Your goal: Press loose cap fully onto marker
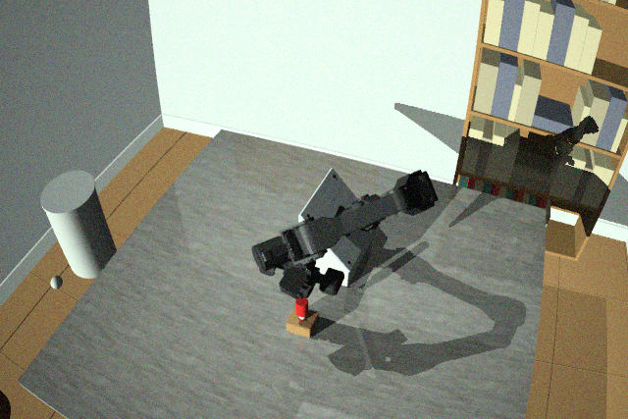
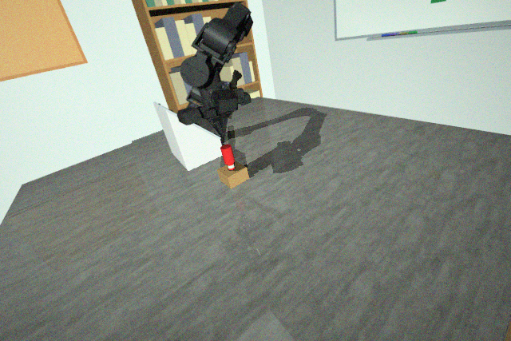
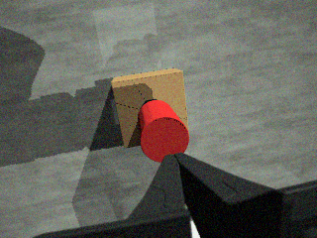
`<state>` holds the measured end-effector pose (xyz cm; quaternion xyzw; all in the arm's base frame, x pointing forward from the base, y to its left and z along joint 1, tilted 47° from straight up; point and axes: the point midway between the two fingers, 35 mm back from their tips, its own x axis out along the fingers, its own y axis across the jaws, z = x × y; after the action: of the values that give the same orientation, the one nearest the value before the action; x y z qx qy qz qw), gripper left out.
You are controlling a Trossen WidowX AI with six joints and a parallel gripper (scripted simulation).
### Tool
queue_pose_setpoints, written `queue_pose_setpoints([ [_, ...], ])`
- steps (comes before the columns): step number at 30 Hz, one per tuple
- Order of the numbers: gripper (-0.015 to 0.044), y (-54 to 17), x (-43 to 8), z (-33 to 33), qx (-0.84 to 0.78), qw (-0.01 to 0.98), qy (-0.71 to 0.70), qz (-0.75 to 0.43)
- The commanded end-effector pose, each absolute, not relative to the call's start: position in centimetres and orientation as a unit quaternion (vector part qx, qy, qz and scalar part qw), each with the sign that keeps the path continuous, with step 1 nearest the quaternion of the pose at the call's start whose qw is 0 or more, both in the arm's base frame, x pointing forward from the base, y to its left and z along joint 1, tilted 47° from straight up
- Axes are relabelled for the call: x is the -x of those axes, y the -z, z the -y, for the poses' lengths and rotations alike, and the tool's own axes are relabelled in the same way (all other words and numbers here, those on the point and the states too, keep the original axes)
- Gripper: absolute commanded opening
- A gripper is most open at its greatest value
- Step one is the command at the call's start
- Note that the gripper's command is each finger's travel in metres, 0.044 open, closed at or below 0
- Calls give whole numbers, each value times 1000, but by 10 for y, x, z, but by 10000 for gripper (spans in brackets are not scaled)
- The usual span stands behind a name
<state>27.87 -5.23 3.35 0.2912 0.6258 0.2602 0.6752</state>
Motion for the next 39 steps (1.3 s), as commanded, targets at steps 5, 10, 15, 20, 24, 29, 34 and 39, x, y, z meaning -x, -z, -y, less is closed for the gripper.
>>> queue_pose_setpoints([
  [5,0,-26,-279,44,-290,676,-264,-624],
  [10,0,-22,-280,40,-290,676,-264,-624],
  [15,0,-17,-281,35,-290,676,-265,-623],
  [20,0,-13,-281,30,-290,676,-265,-623],
  [24,0,-9,-281,27,-291,676,-265,-623],
  [29,0,-5,-284,24,-291,676,-265,-623],
  [34,0,-9,-285,29,-285,683,-262,-620],
  [39,0,-11,-285,31,-285,683,-262,-620],
])
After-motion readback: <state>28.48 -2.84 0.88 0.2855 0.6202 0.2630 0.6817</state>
